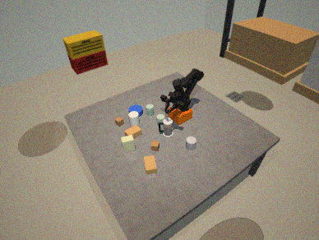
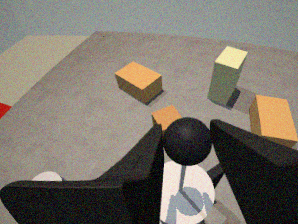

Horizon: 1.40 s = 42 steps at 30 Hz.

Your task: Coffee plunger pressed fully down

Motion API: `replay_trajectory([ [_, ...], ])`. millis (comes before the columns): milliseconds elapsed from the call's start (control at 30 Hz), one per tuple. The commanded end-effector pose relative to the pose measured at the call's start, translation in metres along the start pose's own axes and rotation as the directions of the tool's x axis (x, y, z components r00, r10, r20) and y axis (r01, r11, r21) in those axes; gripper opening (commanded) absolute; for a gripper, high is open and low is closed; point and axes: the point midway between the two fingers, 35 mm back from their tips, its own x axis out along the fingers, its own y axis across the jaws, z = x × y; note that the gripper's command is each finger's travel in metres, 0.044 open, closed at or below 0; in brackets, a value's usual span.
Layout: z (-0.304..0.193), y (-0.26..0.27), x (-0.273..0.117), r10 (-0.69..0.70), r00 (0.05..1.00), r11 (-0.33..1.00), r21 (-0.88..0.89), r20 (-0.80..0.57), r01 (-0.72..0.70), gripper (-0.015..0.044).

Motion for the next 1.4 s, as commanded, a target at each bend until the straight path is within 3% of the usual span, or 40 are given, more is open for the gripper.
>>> replay_trajectory([
  [0,-0.027,0.0,0.011,-0.002,0.998,1.0,0.007,-0.064,0.002,0.0115],
  [767,-0.056,0.001,0.035,-0.002,0.998,1.0,0.007,-0.064,0.002,0.0115],
  [1367,-0.049,0.001,0.051,-0.002,0.998,1.0,0.007,-0.062,0.002,0.0115],
])
